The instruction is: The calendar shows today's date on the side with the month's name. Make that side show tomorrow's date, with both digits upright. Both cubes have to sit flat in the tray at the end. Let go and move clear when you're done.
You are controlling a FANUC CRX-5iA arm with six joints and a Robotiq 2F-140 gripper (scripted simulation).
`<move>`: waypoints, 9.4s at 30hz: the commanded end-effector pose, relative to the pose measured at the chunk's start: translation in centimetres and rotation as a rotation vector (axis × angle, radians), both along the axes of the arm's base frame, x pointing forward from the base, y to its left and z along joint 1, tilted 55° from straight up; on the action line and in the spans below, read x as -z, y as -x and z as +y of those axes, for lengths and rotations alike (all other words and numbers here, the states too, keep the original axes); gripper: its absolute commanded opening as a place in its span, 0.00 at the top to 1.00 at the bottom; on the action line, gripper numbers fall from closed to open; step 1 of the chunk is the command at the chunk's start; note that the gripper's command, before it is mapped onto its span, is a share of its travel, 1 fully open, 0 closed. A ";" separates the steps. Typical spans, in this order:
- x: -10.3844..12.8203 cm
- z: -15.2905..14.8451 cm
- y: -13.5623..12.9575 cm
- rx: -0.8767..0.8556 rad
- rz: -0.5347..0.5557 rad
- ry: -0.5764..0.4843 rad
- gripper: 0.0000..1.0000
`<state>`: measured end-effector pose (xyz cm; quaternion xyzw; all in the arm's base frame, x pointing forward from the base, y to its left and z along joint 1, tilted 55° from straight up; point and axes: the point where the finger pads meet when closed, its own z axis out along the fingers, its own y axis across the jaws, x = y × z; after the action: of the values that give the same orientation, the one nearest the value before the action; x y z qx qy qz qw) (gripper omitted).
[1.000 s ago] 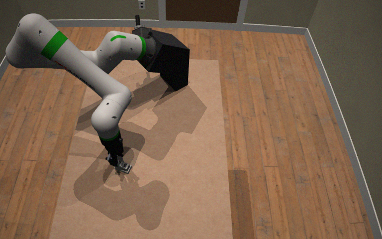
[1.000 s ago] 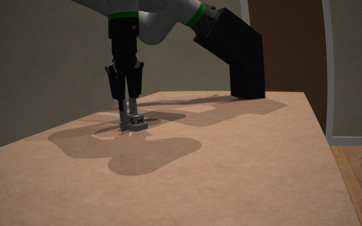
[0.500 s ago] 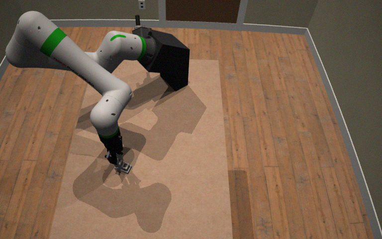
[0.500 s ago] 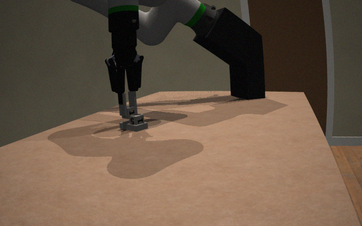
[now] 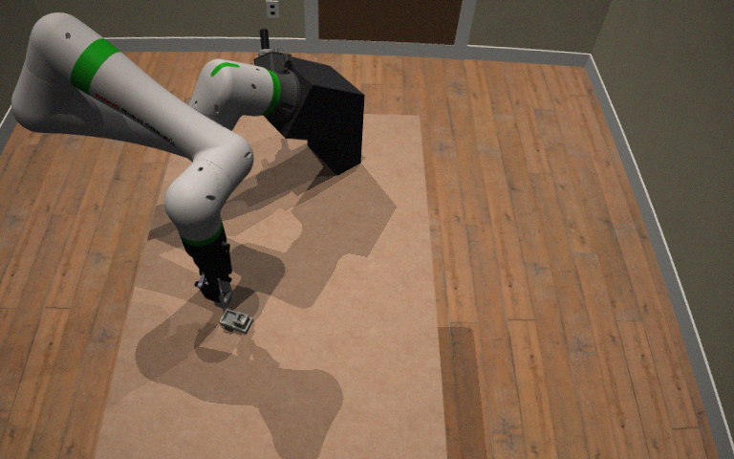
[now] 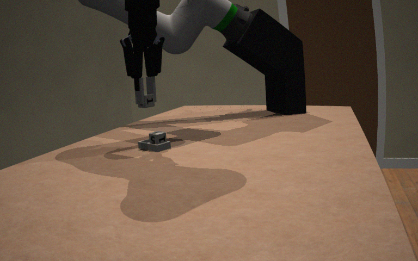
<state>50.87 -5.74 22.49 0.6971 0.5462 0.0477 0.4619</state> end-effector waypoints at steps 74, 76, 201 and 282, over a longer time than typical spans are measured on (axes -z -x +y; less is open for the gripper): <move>9.6 13.2 -6.6 0.647 -0.673 -0.648 0.75; 10.0 12.8 -6.9 0.647 -0.673 -0.648 0.75; 14.7 7.9 -11.7 0.647 -0.673 -0.648 0.75; 12.8 9.9 -9.8 0.647 -0.673 -0.648 0.64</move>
<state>61.37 3.40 8.95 0.8815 0.0848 0.2886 0.3641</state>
